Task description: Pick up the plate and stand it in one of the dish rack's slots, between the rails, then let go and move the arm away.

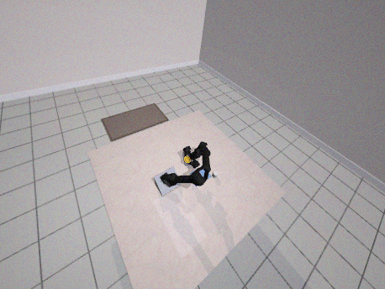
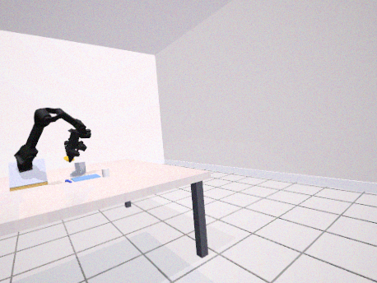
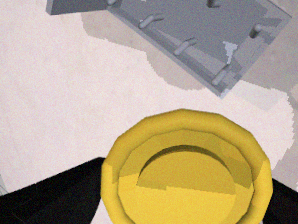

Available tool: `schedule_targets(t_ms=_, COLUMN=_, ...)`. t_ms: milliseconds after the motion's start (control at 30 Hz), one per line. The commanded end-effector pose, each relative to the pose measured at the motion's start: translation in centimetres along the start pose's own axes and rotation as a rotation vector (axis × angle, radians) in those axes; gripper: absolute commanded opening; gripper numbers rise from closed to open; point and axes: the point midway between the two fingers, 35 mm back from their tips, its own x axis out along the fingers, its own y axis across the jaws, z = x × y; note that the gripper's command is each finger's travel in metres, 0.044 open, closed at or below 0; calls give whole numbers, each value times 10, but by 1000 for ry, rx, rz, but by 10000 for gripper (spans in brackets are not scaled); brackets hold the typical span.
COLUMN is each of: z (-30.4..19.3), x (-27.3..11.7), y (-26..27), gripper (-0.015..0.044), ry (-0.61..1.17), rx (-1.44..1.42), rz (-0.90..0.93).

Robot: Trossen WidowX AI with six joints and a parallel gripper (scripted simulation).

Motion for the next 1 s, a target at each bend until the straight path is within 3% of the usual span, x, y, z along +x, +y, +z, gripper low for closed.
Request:
schedule_targets(t_ms=0, z=0, x=9, y=-2, gripper=0, ry=13, rx=-70, rz=70)
schedule_targets(t_ms=467, z=4, x=31, y=-5, gripper=0, ry=-40, rx=-322, rz=304)
schedule_targets(t_ms=967, z=9, x=47, y=-11, gripper=0, ry=-234, rx=-585, rz=504)
